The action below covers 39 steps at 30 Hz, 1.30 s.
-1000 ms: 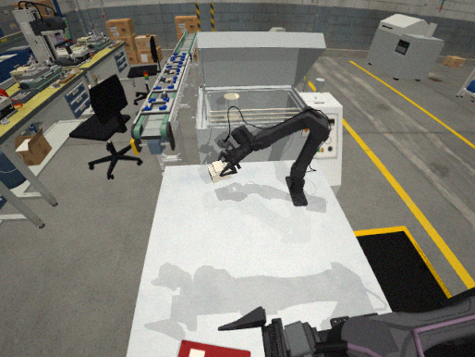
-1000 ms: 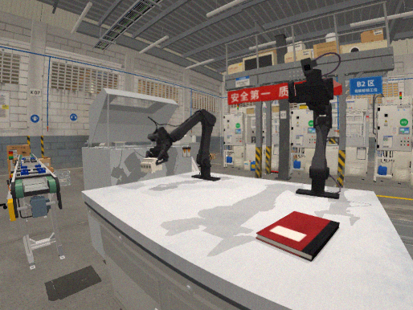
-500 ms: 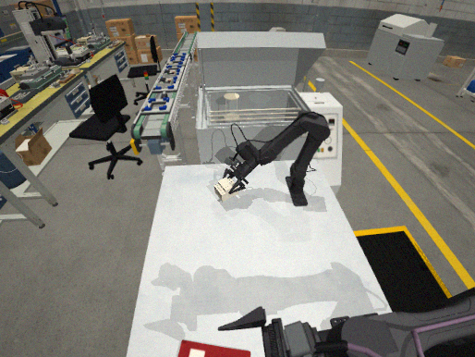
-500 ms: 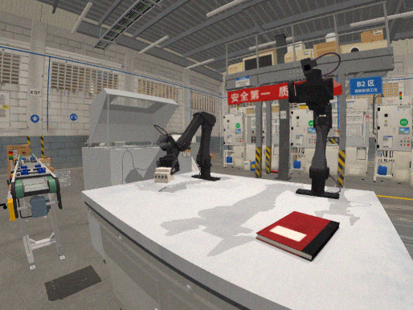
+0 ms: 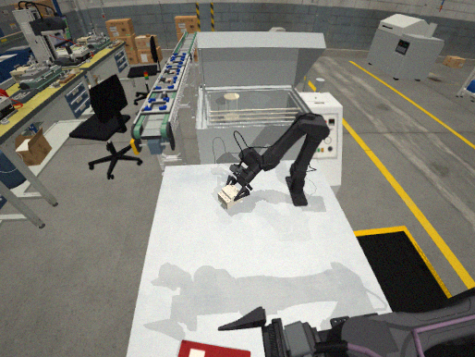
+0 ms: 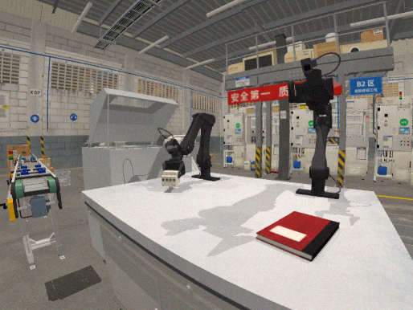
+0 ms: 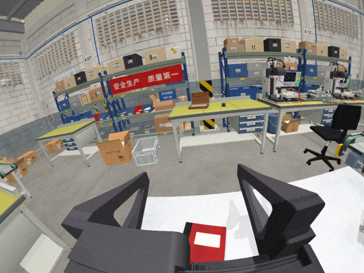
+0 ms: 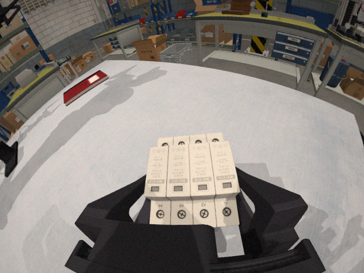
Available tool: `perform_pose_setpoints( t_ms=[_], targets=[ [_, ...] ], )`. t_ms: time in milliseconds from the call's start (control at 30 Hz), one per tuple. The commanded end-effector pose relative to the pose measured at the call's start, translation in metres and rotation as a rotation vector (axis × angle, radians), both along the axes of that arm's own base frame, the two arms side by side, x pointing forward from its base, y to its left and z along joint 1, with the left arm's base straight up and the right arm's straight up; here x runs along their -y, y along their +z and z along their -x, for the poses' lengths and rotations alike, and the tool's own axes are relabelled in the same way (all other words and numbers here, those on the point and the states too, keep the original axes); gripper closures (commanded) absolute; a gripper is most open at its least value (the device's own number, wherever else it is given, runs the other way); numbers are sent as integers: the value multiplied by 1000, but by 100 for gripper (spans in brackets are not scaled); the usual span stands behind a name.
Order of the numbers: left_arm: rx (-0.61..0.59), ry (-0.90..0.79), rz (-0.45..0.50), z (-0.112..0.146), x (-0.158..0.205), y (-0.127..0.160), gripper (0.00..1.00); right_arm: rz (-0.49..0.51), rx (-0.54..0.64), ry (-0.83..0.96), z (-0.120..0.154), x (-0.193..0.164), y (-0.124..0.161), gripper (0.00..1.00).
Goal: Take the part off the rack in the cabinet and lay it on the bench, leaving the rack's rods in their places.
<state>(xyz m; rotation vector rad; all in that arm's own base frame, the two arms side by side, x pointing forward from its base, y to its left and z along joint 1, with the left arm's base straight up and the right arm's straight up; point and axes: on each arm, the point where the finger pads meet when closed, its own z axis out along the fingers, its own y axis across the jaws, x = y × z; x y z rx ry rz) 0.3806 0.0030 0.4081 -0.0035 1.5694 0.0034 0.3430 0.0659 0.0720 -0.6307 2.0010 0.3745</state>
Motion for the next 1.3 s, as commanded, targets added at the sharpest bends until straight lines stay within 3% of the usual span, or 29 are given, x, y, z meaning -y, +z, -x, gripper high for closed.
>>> perform_pose_setpoints(
  t_ms=[0, 233, 500, 1067, 1100, 1267],
  targets=[
    [55, -7, -4, 13, 5, 25, 0, -10, 195, 46, -24, -8, 49, 24],
    [55, -7, -4, 13, 5, 25, 0, -10, 195, 40, -25, -6, 49, 24],
    [55, -7, -4, 13, 5, 25, 0, -14, 136, 14, -11, 1, 11, 24],
    [55, -7, -4, 13, 5, 25, 0, -19, 112, 34, -12, -6, 3, 24],
    [55, -7, -4, 13, 5, 25, 0, -19, 112, 34, -10, -6, 2, 11],
    [55, -7, -4, 13, 5, 25, 0, -19, 111, 34, -9, -6, 2, 11]
  ],
)
